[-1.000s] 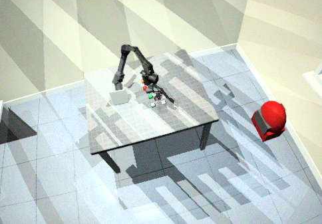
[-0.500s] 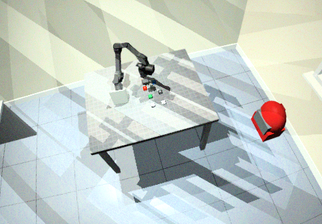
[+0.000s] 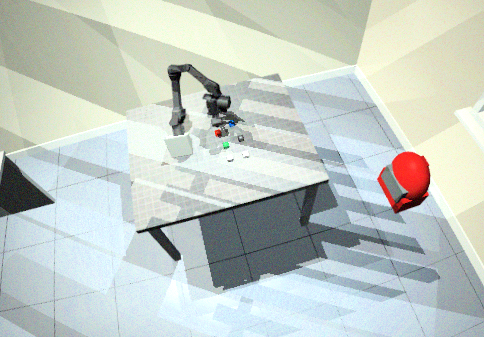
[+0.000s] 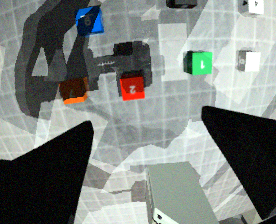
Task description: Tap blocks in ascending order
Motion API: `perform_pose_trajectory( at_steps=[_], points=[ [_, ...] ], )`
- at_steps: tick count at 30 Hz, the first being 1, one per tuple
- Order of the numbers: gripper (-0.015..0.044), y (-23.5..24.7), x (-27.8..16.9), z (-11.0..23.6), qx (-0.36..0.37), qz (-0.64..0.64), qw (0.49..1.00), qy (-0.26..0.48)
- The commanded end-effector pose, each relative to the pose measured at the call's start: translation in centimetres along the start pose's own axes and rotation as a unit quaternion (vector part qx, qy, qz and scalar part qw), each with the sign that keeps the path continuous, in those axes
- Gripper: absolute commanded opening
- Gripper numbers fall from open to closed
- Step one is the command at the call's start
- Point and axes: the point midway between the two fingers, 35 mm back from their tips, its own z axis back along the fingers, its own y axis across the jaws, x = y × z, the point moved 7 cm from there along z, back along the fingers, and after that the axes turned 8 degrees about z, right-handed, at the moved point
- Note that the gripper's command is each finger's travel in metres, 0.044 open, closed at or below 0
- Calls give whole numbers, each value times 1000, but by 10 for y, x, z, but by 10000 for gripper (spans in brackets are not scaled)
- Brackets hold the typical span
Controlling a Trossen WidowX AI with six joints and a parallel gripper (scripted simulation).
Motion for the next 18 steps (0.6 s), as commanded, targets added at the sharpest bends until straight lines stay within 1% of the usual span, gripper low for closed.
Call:
perform_pose_trajectory(
  at_steps=[1, 6, 8, 11, 13, 18],
  points=[
    [400, 1, 0, 0, 3, -3, 1000, -1],
    [400, 3, 1, 0, 2, -3, 1000, -1],
    [400, 24, 7, 0, -1, -4, 1000, 0],
    [400, 74, 14, 0, 0, -4, 1000, -1],
    [400, 97, 13, 1, 4, -3, 1000, -1],
    [400, 100, 12, 1, 4, -3, 1000, -1]
  ],
)
